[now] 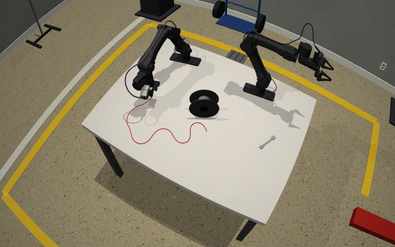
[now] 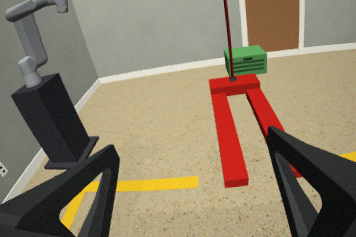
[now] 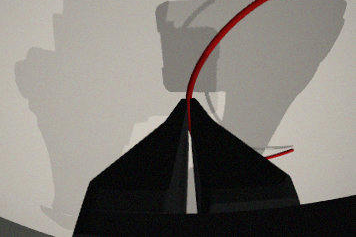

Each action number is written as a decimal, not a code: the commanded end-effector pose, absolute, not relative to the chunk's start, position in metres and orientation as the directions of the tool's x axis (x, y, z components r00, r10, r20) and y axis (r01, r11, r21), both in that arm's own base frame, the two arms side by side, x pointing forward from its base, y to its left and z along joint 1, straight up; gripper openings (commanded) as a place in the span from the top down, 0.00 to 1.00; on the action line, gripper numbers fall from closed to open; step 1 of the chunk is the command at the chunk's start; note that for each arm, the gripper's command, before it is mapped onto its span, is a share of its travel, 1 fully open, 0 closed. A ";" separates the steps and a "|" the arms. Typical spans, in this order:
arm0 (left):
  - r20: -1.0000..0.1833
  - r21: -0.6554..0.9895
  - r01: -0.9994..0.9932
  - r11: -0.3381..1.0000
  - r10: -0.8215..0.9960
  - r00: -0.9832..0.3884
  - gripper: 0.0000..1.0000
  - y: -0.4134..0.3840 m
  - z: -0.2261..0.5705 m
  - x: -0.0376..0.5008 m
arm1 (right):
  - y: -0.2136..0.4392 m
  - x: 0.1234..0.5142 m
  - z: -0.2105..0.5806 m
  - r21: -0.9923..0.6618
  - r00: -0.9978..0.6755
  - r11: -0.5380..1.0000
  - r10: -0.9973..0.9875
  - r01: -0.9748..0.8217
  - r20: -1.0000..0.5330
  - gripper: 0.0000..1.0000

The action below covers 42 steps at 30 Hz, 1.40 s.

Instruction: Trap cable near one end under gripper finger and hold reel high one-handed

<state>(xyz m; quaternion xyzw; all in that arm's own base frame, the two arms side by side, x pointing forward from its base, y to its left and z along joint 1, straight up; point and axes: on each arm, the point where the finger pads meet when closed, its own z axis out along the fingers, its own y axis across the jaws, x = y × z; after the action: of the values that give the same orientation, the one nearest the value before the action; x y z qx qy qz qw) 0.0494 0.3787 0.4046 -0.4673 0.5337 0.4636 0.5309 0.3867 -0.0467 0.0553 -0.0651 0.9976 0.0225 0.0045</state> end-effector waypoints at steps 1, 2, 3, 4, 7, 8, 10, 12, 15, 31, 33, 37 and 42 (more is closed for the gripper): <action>-1.000 0.006 -0.992 0.127 -0.029 -0.009 0.00 0.382 0.396 0.049 | -0.047 0.399 0.087 0.075 -0.995 0.996 -0.048 -0.055 -0.093 1.00; -1.000 0.006 -0.992 0.127 -0.029 -0.009 0.00 0.382 0.396 0.049 | -0.047 0.399 0.090 0.086 -0.995 0.996 -0.025 -0.034 -0.099 1.00; -1.000 0.006 -0.992 0.127 -0.029 -0.009 0.00 0.382 0.396 0.049 | -0.047 0.400 0.093 0.097 -0.994 0.995 -0.001 -0.011 -0.105 1.00; -1.000 0.006 -0.992 0.127 -0.029 -0.009 0.00 0.382 0.396 0.049 | -0.047 0.400 0.097 0.110 -0.993 0.994 0.025 0.012 -0.112 1.00; -1.000 0.006 -0.992 0.127 -0.029 -0.009 0.00 0.382 0.396 0.049 | -0.046 0.398 0.106 0.153 -0.987 0.984 0.109 0.090 -0.120 1.00; -1.000 0.006 -0.992 0.127 -0.029 -0.009 0.00 0.382 0.396 0.049 | -0.046 0.399 0.110 0.168 -0.982 0.979 0.140 0.118 -0.126 1.00; -1.000 0.006 -0.992 0.127 -0.029 -0.009 0.00 0.382 0.396 0.049 | -0.046 0.399 0.118 0.200 -0.970 0.964 0.203 0.174 -0.137 1.00; -1.000 0.006 -0.992 0.127 -0.029 -0.009 0.00 0.382 0.396 0.049 | -0.046 0.402 0.128 0.234 -0.950 0.945 0.269 0.228 -0.159 1.00; -1.000 0.006 -0.992 0.127 -0.029 -0.009 0.00 0.382 0.396 0.049 | -0.046 0.402 0.133 0.271 -0.927 0.920 0.336 0.284 -0.169 1.00; -1.000 0.006 -0.992 0.127 -0.029 -0.009 0.00 0.382 0.396 0.049 | -0.041 0.396 0.176 0.519 -0.635 0.585 0.766 0.623 -0.101 1.00; -1.000 0.006 -0.992 0.127 -0.029 -0.009 0.00 0.382 0.396 0.049 | -0.041 0.396 0.176 0.519 -0.635 0.585 0.766 0.623 -0.101 1.00; -1.000 0.006 -0.992 0.127 -0.029 -0.009 0.00 0.382 0.396 0.049 | -0.047 0.395 0.182 0.566 -0.536 0.478 0.841 0.671 -0.074 1.00; -1.000 0.006 -0.992 0.127 -0.029 -0.009 0.00 0.382 0.396 0.049 | -0.047 0.396 0.193 0.605 -0.443 0.378 0.895 0.701 -0.046 1.00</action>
<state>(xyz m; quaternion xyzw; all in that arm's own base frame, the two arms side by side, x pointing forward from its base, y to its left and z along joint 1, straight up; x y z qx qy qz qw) 0.0494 0.3787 0.4046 -0.4673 0.5337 0.4636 0.5309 0.3871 -0.0432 0.1699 0.4532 0.8486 0.2334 0.1417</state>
